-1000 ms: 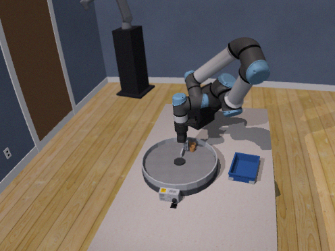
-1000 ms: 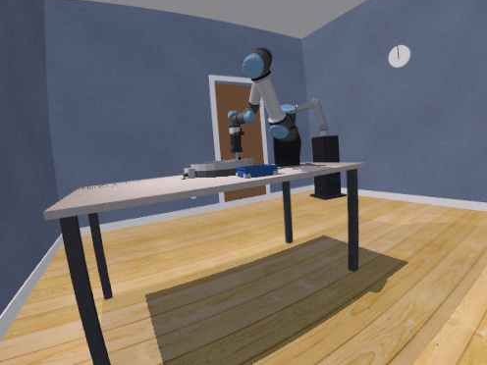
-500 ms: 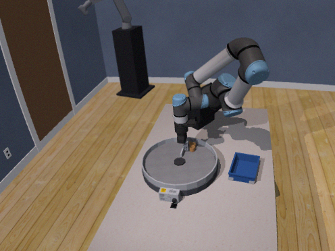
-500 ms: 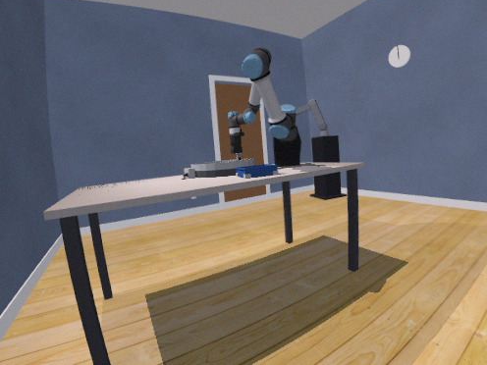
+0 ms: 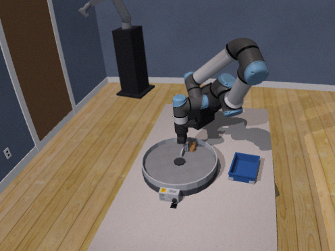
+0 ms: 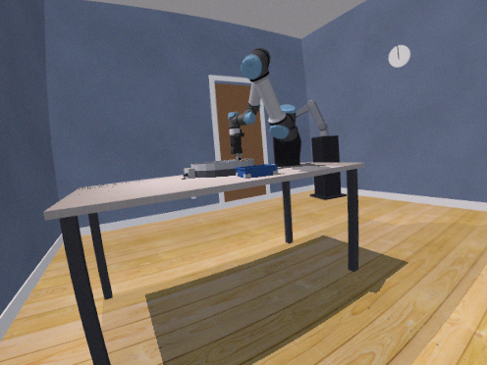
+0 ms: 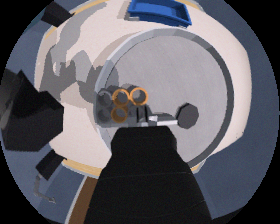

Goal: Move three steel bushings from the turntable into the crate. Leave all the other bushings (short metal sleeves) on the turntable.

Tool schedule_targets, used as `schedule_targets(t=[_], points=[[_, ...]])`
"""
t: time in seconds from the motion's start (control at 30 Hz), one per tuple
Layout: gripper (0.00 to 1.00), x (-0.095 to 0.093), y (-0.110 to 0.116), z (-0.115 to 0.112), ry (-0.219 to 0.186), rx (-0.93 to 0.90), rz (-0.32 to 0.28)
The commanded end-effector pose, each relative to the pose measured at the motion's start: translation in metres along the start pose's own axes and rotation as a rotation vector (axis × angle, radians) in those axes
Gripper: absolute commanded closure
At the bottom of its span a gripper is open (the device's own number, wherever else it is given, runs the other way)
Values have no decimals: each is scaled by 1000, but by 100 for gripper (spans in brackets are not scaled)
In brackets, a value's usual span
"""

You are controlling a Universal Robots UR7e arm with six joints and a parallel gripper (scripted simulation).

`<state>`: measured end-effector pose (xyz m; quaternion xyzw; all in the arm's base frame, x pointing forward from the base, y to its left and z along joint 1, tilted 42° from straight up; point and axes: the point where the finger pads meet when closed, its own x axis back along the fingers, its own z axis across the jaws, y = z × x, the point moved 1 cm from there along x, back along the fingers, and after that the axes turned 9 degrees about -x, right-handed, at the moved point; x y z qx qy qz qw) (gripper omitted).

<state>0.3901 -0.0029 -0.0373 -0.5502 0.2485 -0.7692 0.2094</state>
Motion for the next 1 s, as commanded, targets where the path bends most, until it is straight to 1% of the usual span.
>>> schedule_targets(t=[0.0,0.57,0.6,0.97], points=[[60,0,0,0,1,0,-1],[60,0,0,1,1,0,-1],[100,0,0,1,1,0,-1],[100,0,0,1,1,0,-1]])
